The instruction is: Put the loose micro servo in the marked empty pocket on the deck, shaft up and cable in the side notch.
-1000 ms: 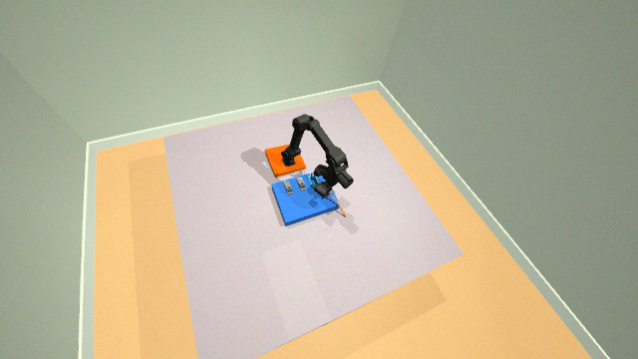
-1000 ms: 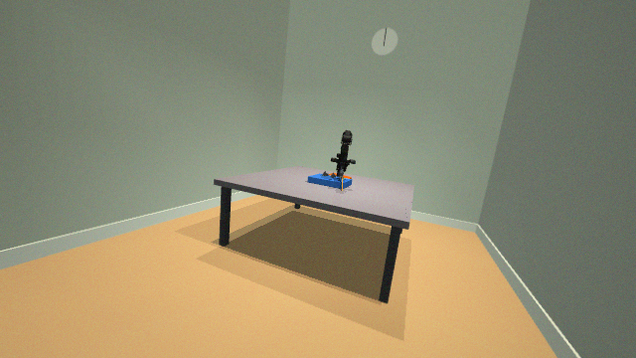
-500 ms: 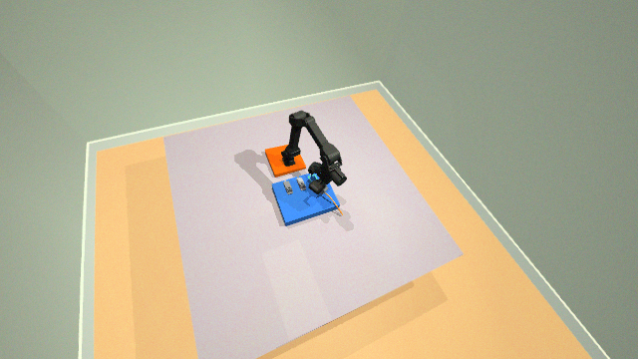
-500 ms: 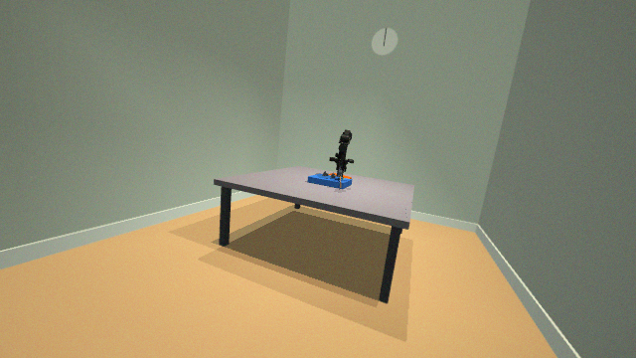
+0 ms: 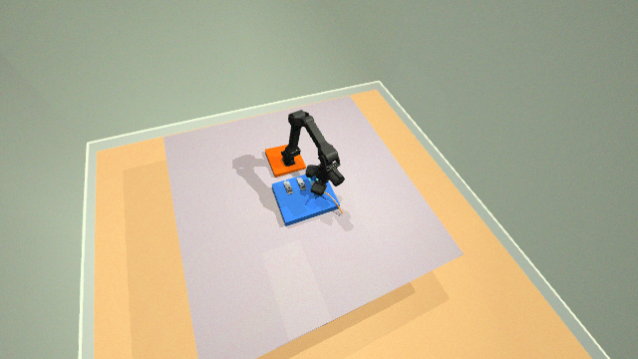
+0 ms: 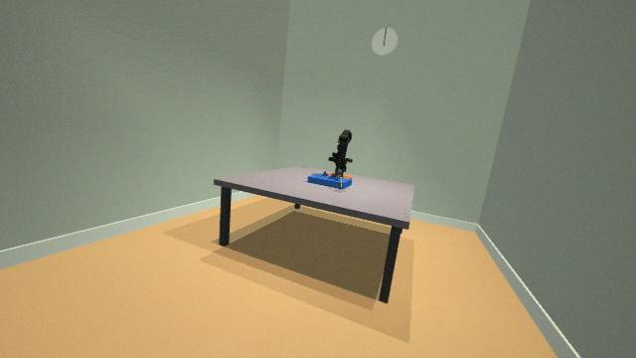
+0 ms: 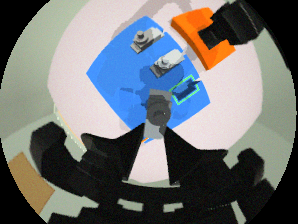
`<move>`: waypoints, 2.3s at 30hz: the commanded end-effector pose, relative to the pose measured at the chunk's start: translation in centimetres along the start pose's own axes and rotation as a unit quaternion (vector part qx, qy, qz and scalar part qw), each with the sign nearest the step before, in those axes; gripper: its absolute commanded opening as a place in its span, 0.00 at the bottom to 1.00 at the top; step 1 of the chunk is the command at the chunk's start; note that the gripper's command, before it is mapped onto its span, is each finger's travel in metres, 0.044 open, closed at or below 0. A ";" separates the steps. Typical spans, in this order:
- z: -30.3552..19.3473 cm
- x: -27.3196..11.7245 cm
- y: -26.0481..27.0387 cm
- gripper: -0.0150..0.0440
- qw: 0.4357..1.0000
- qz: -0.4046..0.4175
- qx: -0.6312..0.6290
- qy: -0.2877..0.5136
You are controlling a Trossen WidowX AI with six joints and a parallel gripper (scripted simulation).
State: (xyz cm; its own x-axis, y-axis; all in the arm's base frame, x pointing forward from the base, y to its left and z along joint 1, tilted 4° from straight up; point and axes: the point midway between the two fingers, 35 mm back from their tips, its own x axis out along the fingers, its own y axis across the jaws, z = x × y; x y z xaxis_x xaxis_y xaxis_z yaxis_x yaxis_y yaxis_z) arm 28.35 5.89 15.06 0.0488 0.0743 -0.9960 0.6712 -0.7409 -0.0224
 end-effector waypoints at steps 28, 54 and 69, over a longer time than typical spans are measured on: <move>0.0 -0.1 0.0 0.25 0.858 0.001 -0.514 0.002; 0.0 -0.1 0.0 0.25 0.554 0.002 -0.832 0.001; 0.0 -0.1 0.0 0.25 0.384 0.002 -0.923 0.001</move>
State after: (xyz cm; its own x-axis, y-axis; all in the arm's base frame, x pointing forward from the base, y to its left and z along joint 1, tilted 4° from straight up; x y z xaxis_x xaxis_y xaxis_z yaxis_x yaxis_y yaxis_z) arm 28.34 5.89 15.09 0.0497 0.0747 -0.9960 0.0880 0.9930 0.0789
